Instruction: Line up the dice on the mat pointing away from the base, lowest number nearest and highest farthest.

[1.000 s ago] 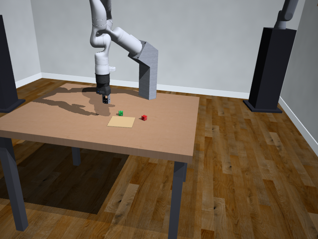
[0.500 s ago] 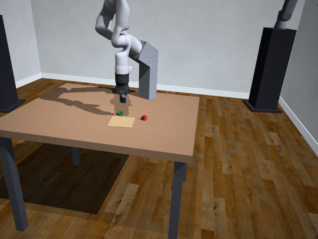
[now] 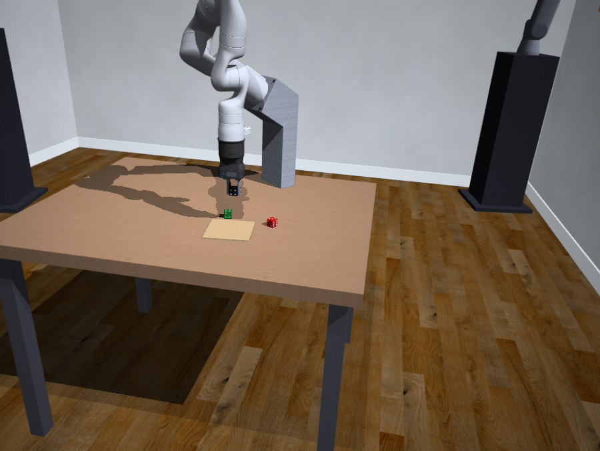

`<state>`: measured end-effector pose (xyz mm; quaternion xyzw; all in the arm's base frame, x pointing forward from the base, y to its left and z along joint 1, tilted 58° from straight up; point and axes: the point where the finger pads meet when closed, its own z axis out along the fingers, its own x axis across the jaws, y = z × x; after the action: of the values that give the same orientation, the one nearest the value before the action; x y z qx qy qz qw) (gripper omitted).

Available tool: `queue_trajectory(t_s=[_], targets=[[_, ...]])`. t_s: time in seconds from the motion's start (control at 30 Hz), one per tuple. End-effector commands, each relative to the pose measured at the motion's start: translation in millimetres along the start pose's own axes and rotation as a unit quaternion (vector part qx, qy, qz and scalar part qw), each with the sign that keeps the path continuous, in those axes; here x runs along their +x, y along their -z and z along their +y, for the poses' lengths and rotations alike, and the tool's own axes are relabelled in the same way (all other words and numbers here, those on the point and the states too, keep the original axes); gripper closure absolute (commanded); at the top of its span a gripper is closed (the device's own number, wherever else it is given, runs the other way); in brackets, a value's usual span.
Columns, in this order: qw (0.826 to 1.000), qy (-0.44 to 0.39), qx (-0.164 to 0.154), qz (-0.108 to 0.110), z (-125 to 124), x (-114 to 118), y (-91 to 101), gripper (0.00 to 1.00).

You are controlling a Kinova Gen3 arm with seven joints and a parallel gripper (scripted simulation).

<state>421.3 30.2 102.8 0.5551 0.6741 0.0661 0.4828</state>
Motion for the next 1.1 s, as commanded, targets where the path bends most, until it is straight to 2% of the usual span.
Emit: queue_trajectory(t_s=[0.0,0.07,0.17,0.57,0.63,0.83,1.07], targets=[[1.0,-0.001,0.002,-0.003,-1.2,-2.5,-7.0,0.51],[1.0,-0.001,0.002,-0.003,-1.2,-2.5,-7.0,0.51],[1.0,-0.001,0.002,-0.003,-1.2,-2.5,-17.3,0.51],[1.0,-0.001,0.002,-0.003,-1.1,-2.5,-73.0,0.51],[1.0,-0.001,0.002,-0.003,-1.1,-2.5,-73.0,0.51],[1.0,-0.001,0.002,-0.003,-1.0,-2.5,-89.2,0.51],[1.0,-0.001,0.002,-0.003,-1.0,-2.5,-91.6,0.51]])
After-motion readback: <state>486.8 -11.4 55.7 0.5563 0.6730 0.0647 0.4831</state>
